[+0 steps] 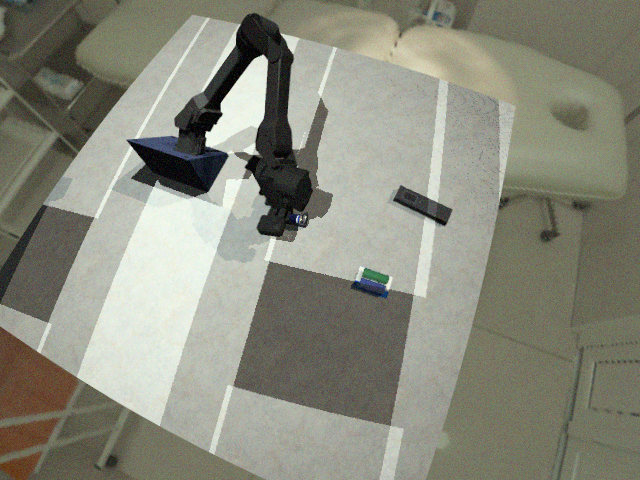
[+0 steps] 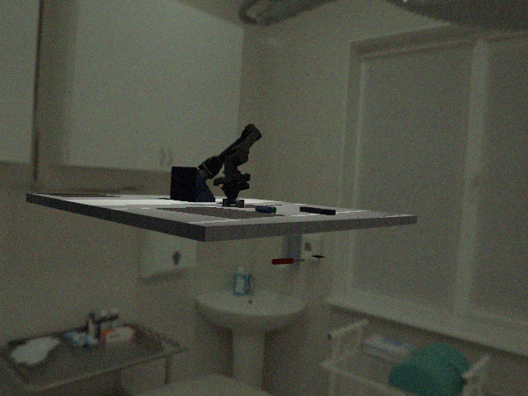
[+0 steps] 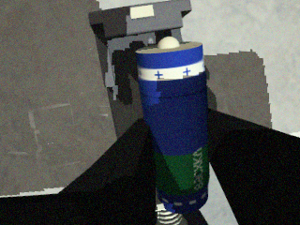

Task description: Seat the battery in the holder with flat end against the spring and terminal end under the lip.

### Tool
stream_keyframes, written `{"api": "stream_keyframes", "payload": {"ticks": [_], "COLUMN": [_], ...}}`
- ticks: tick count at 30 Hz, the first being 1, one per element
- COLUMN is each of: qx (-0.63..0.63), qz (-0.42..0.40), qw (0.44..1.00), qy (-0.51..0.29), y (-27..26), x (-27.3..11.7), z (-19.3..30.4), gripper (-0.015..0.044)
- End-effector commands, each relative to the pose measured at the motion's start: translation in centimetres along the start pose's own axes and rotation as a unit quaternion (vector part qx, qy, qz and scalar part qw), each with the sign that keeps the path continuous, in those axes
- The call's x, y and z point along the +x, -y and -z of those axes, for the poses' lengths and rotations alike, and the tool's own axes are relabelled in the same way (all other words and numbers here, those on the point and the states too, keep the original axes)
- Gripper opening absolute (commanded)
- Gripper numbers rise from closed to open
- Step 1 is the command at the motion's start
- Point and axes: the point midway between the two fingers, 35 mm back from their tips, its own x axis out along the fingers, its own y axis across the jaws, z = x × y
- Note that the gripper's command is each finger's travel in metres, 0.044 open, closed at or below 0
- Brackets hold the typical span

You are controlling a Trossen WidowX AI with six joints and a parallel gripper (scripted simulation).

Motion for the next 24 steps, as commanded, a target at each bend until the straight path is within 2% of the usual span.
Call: {"api": "stream_keyframes", "payload": {"ticks": [1, 24], "qx": [0.0, -0.01], "qz": [0.002, 0.006], "qw": [1.0, 0.995], "qy": [-0.024, -0.096], "y": [0.03, -0.45], "x": [0.37, 0.44], "z": [0.52, 0.36], "gripper": [0.0076, 0.0076]}}
